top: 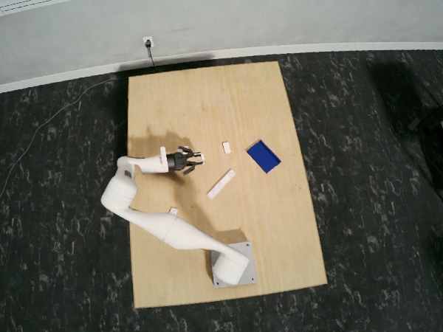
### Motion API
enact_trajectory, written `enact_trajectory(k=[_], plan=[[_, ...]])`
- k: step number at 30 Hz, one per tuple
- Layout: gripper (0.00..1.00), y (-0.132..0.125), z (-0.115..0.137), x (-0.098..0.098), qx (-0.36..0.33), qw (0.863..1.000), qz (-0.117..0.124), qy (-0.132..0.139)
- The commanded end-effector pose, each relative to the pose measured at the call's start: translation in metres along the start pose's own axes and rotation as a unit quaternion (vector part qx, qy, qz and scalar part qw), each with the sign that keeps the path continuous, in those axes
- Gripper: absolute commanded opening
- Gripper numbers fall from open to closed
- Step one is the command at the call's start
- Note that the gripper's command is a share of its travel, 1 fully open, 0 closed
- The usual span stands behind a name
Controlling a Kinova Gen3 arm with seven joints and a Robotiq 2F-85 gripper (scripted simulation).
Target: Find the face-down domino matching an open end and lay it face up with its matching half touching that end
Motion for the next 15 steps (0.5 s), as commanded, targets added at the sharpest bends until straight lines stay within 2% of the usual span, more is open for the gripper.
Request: enact_trajectory(k=[1, 15], plan=[[0.31, 0.000, -0.002, 0.000, -0.001, 1.000, 0.000, 0.000], [0.31, 0.007, -0.030, -0.006, -0.001, 1.000, 0.000, 0.000]])
Point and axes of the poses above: the point where the finger pads meet when closed, its own x axis back along the fingers, its own y axis across the jaws, z = x × y, the point moved 9 cm from there along x, back along the fingers, and after that the axes turned 14 degrees about -x, right-handed, at the moved point
